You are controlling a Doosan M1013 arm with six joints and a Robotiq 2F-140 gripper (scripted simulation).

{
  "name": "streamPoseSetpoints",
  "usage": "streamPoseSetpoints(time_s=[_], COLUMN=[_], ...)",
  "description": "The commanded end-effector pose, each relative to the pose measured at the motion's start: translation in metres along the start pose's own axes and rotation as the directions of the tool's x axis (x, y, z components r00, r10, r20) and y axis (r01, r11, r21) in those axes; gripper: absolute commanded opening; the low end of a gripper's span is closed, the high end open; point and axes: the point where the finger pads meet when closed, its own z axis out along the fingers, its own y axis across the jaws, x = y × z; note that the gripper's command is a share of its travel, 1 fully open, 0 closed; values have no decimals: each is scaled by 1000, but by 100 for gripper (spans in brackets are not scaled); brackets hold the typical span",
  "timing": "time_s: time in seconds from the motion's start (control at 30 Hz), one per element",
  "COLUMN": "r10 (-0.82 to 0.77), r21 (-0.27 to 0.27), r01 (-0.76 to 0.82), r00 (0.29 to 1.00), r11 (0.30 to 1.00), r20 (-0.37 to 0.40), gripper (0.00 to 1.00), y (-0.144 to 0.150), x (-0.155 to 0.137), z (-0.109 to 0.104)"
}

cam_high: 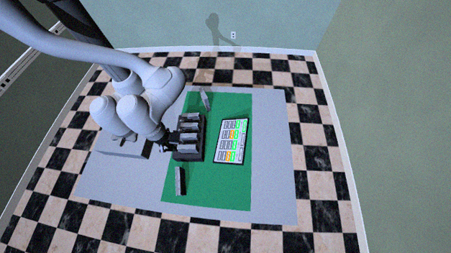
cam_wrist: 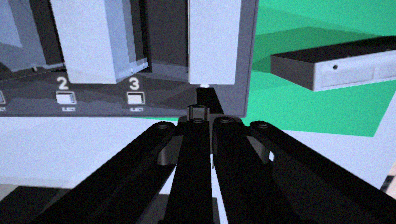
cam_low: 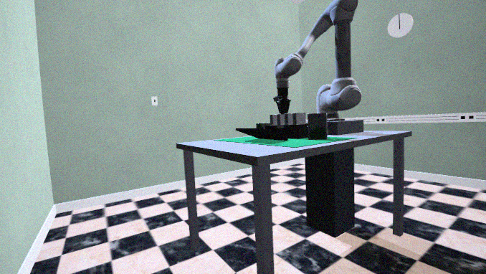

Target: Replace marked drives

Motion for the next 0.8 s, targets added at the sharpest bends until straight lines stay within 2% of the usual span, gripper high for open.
streamPoseSetpoints(time_s=[0.0, 0.77], r10=[0, 0], r21=[0, 0], r01=[0, 0], r00=[1000, 1000], r11=[1000, 1000], r20=[-1, -1], gripper=[10, 10], y=[0, 0], x=[0, 0], z=[0, 3])
